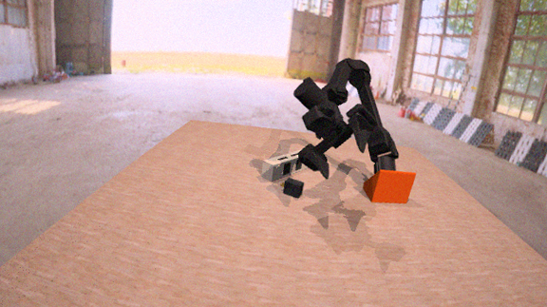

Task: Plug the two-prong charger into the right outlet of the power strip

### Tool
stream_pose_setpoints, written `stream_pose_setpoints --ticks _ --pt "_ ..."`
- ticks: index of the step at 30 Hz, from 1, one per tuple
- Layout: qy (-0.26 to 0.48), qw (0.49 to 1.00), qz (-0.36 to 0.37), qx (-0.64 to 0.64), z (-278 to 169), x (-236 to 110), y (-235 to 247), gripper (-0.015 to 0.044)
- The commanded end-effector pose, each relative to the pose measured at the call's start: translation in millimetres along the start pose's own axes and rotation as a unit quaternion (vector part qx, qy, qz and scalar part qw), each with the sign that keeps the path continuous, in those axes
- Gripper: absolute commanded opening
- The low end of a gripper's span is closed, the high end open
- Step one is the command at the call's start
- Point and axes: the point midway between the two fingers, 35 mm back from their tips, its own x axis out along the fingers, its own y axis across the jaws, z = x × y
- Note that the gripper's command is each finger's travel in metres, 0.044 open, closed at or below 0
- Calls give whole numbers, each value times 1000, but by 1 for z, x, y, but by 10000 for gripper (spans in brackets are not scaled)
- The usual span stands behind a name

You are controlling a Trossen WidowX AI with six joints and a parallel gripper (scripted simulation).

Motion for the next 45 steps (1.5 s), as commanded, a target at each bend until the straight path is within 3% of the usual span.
stream_pose_setpoints --ticks 1,16,37,45 --pt "21 996 -57 72 -2 -4 -23 440" --pt "74 916 -266 293 -23 -42 -91 440" --pt "56 704 -544 453 -45 -139 -156 440" --pt "50 688 -562 457 -46 -147 -159 440"
